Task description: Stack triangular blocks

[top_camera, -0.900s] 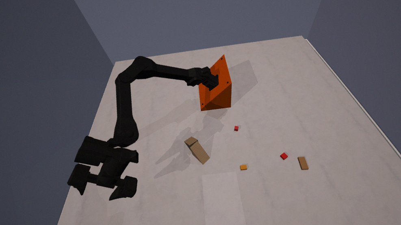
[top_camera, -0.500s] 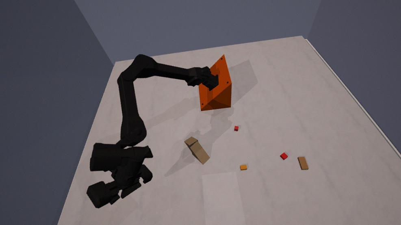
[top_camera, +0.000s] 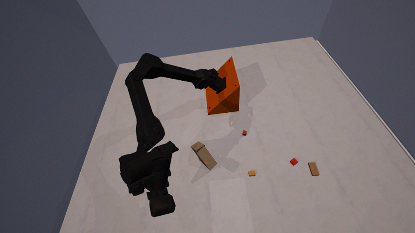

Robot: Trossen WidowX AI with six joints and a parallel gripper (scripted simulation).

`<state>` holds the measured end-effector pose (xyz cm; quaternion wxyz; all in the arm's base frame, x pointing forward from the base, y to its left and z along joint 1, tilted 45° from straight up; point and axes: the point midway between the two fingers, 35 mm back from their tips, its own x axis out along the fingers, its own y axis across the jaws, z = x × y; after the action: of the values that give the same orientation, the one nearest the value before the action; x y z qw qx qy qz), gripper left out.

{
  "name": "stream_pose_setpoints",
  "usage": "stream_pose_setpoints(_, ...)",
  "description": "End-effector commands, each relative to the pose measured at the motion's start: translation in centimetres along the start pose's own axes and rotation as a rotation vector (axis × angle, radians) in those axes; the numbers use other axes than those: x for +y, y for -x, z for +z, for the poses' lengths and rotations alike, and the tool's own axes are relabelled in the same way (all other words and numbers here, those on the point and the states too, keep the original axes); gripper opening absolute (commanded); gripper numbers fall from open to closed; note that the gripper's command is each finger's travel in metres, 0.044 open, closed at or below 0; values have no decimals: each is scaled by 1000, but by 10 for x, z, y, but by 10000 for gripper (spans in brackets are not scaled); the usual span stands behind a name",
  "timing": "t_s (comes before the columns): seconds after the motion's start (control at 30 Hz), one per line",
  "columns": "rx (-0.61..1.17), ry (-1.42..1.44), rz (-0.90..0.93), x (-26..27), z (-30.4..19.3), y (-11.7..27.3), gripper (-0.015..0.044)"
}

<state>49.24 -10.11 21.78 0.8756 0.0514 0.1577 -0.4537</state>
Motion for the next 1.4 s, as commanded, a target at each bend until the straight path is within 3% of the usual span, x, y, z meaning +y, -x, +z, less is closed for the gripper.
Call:
stream_pose_setpoints(0.0,171,890,93,-3,-71,28,0)
stream_pose_setpoints(0.6,336,2212,408,-36,-160,79,0)
stream_pose_setpoints(1.1,366,3262,928,-89,-208,125,0)
stream_pose_setpoints(1.37,363,3323,974,-92,-210,128,0)
